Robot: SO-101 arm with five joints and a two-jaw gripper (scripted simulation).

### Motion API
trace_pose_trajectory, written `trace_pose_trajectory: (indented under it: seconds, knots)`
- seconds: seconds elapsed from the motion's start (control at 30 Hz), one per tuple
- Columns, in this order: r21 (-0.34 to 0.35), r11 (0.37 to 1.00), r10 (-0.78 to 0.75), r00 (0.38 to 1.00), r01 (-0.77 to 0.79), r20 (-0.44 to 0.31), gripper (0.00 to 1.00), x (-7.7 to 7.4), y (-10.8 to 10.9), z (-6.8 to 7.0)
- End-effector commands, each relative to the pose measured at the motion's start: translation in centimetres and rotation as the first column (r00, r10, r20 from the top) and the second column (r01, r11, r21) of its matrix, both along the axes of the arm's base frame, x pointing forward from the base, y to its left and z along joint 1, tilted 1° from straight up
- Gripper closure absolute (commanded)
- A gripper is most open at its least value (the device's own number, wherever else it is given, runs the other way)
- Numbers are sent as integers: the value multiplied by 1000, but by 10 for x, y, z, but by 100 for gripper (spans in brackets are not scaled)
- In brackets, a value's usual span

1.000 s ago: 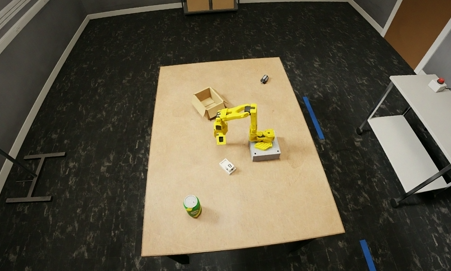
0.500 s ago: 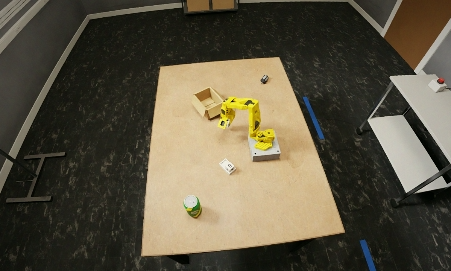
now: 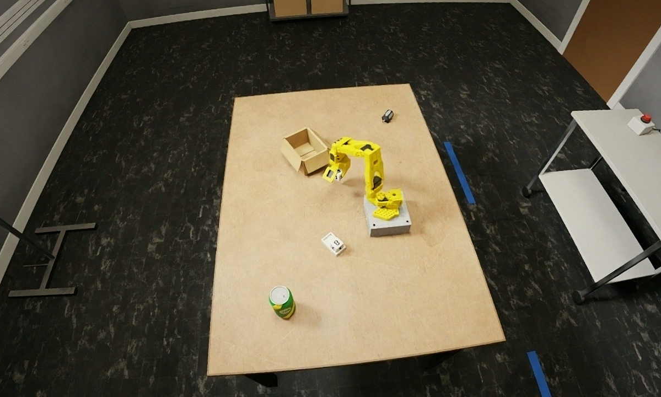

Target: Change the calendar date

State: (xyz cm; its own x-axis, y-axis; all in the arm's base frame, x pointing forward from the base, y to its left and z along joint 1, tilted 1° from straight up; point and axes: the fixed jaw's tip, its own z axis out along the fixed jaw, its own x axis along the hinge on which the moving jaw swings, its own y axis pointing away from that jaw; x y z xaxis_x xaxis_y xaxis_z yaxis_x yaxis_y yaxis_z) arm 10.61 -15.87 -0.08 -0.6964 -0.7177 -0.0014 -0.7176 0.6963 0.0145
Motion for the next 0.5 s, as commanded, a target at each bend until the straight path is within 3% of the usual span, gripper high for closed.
trace_pose_trajectory:
  seconds: [0.0,0.47]
  knots:
    - [-5,1000,-9,1000,9,5,100,0,-4,-1]
    - [-10,1000,2,1000,-2,9,100,0,-5,-1]
